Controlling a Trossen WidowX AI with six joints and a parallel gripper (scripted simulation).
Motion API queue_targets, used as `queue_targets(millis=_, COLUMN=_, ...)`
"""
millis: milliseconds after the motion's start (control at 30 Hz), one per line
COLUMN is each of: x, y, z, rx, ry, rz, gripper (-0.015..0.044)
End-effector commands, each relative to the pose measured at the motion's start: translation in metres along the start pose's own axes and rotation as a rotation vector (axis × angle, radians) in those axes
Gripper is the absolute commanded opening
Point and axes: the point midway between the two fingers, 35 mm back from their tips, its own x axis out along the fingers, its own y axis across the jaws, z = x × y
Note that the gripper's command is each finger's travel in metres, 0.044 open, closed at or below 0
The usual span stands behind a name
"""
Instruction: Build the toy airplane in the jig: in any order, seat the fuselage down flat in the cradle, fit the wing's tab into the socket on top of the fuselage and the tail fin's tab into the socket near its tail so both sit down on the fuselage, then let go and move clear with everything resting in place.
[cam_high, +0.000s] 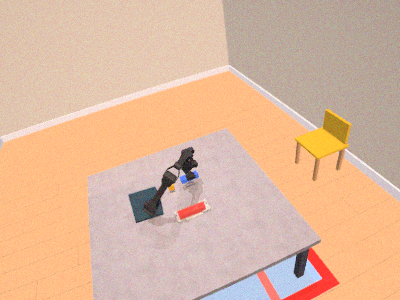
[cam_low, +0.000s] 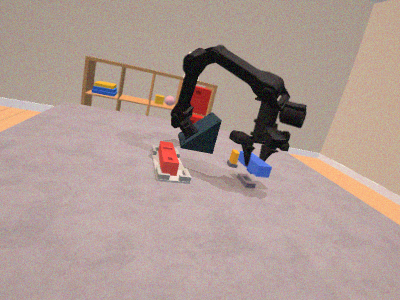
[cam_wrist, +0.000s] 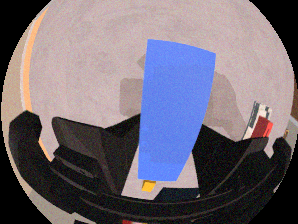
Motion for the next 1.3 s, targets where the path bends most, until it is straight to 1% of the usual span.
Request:
queue_targets(millis=0, x=-0.016, y=0.003, z=0.002, rx=0.005, ry=-0.002, rz=0.004, gripper=0.0)
queue_targets(millis=733, x=-0.085, y=-0.001, z=-0.002, rx=0.009, ry=0.029, rz=-0.015, gripper=0.0)
queue_targets(millis=900, x=-0.087, y=-0.003, z=-0.002, rx=-0.002, ry=0.03, rz=-0.015, gripper=0.0)
queue_targets(millis=1267, x=-0.09, y=-0.039, z=-0.001, rx=-0.186, ry=0.03, rz=-0.007, gripper=0.0)
